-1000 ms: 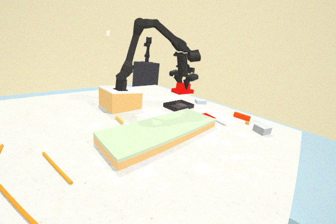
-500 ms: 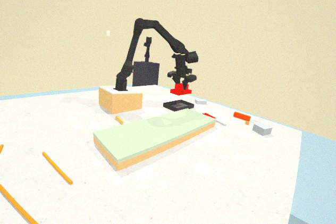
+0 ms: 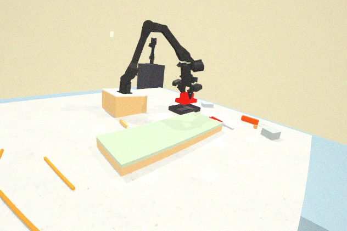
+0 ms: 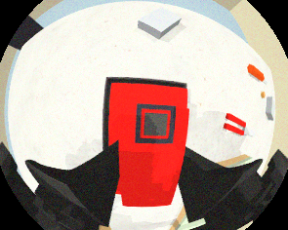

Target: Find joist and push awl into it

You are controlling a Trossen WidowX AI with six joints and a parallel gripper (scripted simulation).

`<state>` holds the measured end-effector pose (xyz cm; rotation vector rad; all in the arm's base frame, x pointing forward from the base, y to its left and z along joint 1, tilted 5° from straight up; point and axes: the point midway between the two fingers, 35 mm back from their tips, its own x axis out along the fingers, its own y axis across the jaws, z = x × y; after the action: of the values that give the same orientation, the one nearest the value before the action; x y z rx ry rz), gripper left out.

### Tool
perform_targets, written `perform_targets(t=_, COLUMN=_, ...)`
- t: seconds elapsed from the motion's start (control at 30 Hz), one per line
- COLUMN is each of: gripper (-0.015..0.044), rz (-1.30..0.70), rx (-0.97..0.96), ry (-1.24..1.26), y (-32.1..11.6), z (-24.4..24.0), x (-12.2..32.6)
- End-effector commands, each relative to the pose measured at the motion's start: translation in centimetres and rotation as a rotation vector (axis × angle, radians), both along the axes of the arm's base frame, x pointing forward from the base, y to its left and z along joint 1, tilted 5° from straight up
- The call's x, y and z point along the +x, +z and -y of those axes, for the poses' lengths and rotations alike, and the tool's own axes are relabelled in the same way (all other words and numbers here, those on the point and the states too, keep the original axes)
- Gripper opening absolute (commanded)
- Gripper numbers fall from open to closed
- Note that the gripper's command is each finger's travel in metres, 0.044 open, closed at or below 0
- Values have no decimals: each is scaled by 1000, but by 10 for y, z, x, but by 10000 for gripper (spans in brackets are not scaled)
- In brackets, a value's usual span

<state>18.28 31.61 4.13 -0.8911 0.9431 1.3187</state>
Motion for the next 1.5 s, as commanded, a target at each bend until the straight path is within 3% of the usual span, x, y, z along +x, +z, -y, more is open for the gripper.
perform_targets(t=0.0, gripper=0, rz=5, rx=4, ry=-5, y=-9, z=-1, x=1)
perform_targets(t=0.87, gripper=0, rz=4, rx=3, ry=-5, y=-49, z=-3, x=-1)
perform_targets(t=1.3, gripper=341, rz=-1, rx=-1, ry=0, y=-46, z=-2, x=-2)
perform_targets(t=1.43, gripper=440, rz=-1, rx=-1, ry=0, y=-11, z=-2, x=0)
perform_targets(t=1.47, gripper=440, rz=-1, rx=-1, ry=0, y=3, z=0, x=0)
